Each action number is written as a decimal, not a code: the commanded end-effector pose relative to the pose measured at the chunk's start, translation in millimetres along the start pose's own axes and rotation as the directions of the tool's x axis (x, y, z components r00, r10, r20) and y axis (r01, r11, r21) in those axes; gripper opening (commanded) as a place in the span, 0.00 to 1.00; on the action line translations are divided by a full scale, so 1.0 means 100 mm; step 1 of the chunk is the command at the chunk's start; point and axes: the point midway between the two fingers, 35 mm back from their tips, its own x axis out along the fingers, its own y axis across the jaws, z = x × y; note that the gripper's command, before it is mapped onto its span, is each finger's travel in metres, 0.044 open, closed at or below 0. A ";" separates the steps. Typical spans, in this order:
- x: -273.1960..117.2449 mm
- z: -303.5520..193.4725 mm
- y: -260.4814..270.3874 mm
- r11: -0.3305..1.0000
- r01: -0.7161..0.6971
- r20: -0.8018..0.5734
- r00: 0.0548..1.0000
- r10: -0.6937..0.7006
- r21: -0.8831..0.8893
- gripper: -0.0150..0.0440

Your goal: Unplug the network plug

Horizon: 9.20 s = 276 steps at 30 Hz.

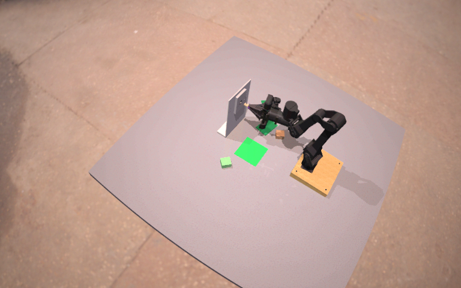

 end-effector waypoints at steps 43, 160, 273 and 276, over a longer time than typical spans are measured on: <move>-0.23 -0.03 -0.02 1.000 0.006 -0.005 1.000 -0.006 0.005 0.25; -0.53 -0.96 -0.87 0.572 0.820 -0.031 0.572 -0.820 -0.026 0.25; -0.64 -0.96 -1.15 0.572 0.820 -0.037 0.571 -0.820 -0.026 0.52; -0.63 -0.96 -1.10 0.572 0.820 -0.037 0.571 -0.820 -0.026 0.52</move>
